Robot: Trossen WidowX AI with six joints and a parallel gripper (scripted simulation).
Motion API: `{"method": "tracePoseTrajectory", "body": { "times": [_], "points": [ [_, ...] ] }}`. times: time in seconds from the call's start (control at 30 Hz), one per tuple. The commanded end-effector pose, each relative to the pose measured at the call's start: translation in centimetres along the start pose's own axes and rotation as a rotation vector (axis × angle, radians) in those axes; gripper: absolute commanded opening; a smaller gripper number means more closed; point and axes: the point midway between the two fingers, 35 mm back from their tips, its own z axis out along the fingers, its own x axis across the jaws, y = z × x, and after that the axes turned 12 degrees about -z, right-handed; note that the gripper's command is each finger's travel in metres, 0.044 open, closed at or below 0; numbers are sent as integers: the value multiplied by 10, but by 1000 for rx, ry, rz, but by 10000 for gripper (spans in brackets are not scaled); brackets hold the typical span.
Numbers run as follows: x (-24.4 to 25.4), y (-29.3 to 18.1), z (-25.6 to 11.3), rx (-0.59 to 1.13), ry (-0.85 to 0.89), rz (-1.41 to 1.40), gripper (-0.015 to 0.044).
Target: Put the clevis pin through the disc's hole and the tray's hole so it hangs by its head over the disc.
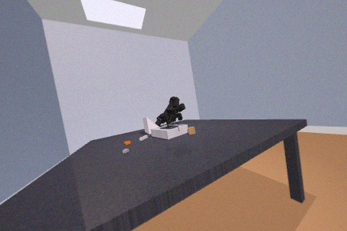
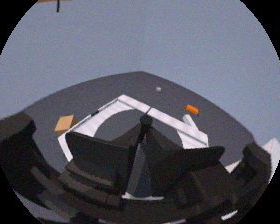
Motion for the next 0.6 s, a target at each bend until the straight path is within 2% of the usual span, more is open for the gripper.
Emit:
{"method": "tracePoseTrajectory", "body": {
  "times": [0.0,0.57],
  "points": [
    [3,0,0,2,3,4,0],
    [8,2,1,2,4,4,0]
  ]
}}
